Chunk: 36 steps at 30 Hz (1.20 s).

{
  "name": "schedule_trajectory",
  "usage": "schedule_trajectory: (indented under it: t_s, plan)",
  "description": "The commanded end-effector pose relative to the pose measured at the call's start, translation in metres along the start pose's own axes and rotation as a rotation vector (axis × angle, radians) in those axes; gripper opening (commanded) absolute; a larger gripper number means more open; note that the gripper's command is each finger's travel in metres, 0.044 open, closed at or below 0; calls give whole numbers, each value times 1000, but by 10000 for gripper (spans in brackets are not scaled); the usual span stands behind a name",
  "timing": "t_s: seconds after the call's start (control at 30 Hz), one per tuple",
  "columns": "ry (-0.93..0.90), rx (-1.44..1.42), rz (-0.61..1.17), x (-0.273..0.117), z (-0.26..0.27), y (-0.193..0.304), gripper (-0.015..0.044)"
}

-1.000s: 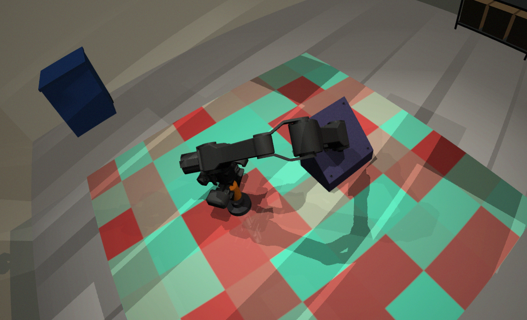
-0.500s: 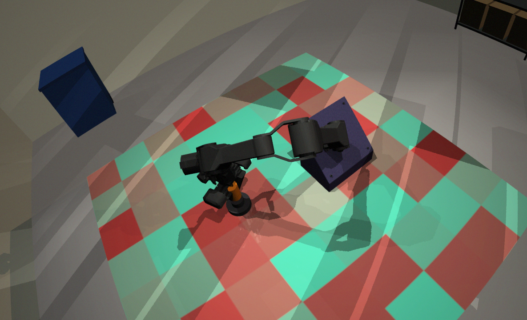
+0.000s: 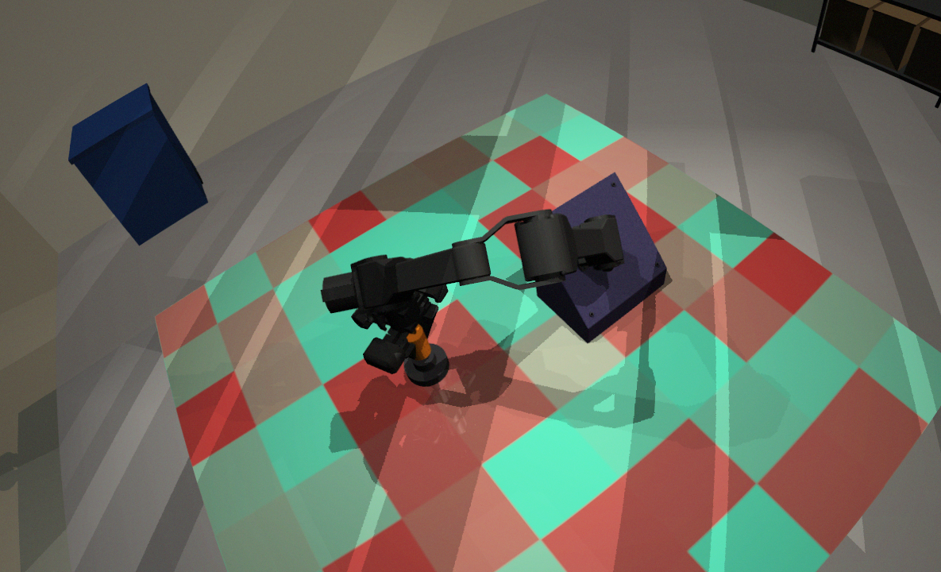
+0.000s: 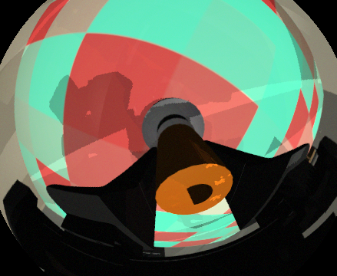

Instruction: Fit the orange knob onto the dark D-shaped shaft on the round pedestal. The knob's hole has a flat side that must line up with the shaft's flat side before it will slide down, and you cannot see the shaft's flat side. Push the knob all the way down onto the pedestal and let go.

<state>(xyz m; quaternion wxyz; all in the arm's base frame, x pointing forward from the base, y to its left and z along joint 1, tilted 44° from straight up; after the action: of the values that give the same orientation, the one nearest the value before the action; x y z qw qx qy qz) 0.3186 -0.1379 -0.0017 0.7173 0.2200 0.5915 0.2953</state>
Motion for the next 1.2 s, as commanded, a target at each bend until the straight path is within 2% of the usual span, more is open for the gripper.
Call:
schedule_trajectory:
  t_s: [0.0,0.87,1.17]
  plan:
    - [1,-9,-3,0,0,0,0]
    - [1,-6,2,16,1,0,0]
    - [1,-6,2,16,1,0,236]
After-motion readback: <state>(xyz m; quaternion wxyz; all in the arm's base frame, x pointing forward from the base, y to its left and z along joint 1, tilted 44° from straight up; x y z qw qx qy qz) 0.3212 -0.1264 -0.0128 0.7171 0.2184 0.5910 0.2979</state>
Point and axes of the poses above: the point midway between the two fingers, 35 mm back from their tips, its own x axis out along the fingers, its own z axis across the jaws, y = z × x, the point moved 9 cm from there along -x, back along the fingers, and after that the axes turned 13 degrees about x, right-handed, at the moved point
